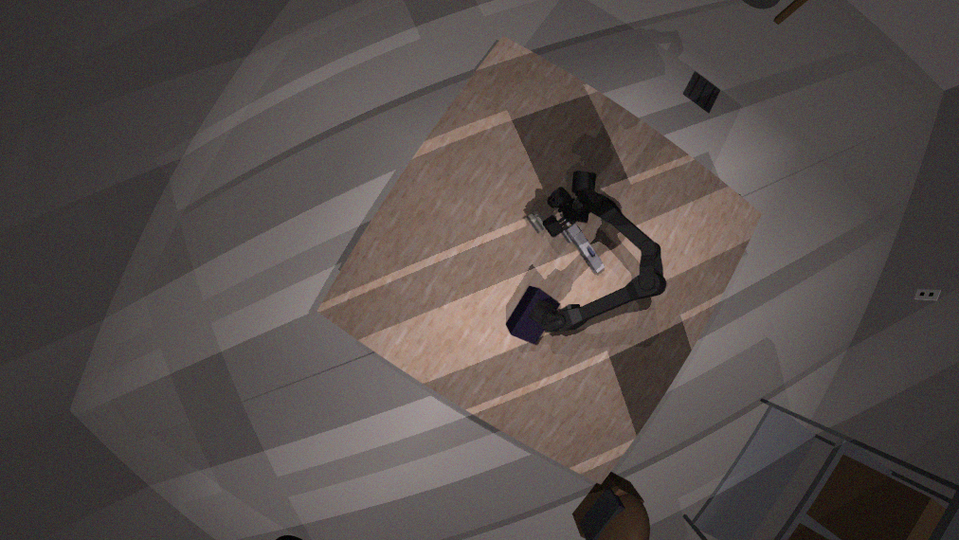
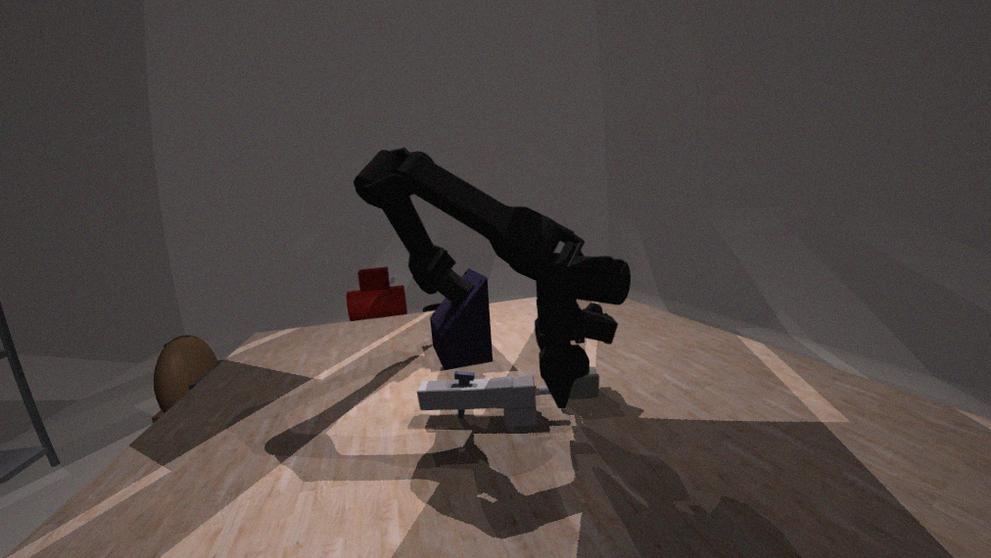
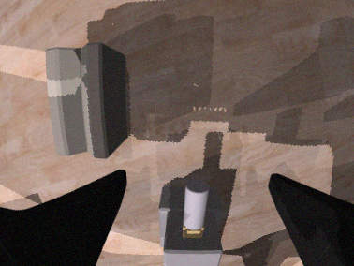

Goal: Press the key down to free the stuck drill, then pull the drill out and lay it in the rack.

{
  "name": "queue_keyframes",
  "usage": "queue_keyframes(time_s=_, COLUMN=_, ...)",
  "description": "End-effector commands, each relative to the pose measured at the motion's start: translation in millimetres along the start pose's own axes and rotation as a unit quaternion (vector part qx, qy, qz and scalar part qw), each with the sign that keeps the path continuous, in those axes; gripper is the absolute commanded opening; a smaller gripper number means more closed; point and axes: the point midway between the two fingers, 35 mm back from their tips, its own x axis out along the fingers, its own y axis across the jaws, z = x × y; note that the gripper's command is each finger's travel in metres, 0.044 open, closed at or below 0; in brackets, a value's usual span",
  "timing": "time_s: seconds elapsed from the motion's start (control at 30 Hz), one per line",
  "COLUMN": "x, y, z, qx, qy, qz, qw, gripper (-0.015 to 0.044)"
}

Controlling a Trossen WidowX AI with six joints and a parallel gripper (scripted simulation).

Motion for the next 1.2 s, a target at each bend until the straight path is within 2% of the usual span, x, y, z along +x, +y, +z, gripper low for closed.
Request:
queue_keyframes(time_s=0.0, x=9, y=1, z=-4, qx=-0.003, qy=0.004, qz=0.001, qw=1.0, gripper=0.044)
queue_keyframes(time_s=0.63, x=31, y=2, z=-11, qx=-0.003, qy=0.006, qz=0.0, qw=1.0, gripper=0.044)
queue_keyframes(time_s=1.17, x=28, y=1, z=-10, qx=0.0, qy=0.003, qz=0.0, qw=1.0, gripper=0.002)
